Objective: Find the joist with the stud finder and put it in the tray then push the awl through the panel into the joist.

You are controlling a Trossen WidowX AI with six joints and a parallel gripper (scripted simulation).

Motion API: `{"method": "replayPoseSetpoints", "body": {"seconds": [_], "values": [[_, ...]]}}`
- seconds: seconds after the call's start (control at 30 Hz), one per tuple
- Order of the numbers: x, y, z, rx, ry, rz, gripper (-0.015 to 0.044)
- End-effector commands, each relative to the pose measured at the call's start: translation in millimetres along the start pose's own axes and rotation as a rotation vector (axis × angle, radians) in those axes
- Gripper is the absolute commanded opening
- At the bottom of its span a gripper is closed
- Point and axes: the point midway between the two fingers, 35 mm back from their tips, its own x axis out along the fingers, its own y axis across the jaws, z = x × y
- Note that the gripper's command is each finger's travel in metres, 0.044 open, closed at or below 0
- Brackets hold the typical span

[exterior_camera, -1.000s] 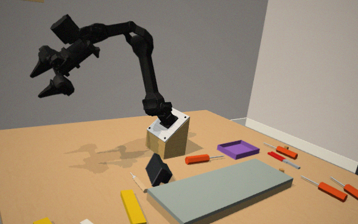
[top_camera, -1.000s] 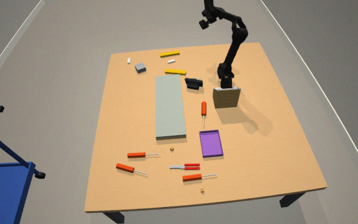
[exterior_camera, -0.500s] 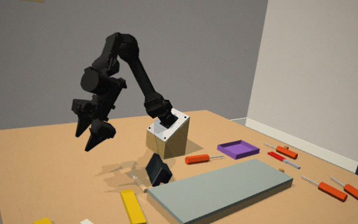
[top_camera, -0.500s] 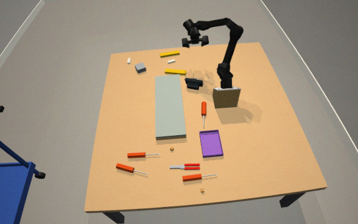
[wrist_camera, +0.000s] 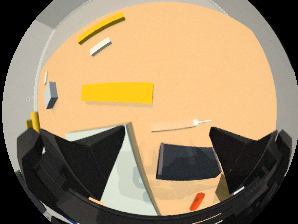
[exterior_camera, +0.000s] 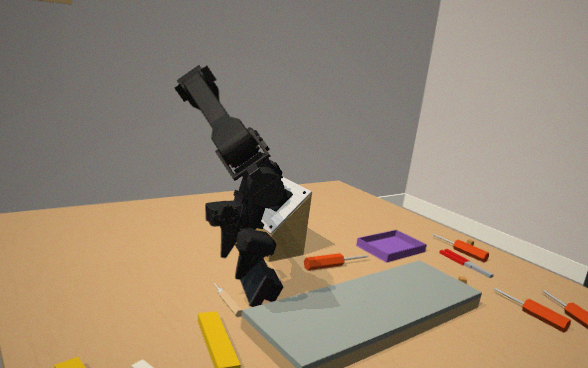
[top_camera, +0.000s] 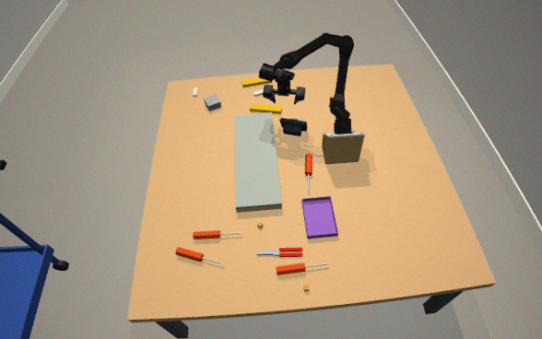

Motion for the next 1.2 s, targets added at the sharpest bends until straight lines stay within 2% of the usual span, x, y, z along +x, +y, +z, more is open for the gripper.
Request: {"method": "replayPoseSetpoints", "body": {"seconds": [0.0, 0.23, 0.77, 1.17], "values": [[-0.1, -19.0, -67.9, 0.053, 0.002, -0.045, 0.044], [-5.6, -48.6, -116.7, 0.124, -0.046, -0.05, 0.044], [-4.3, -46.2, -112.6, 0.124, -0.047, -0.05, 0.044], [13.1, -45.5, -118.0, 0.124, -0.044, -0.05, 0.044]]}}
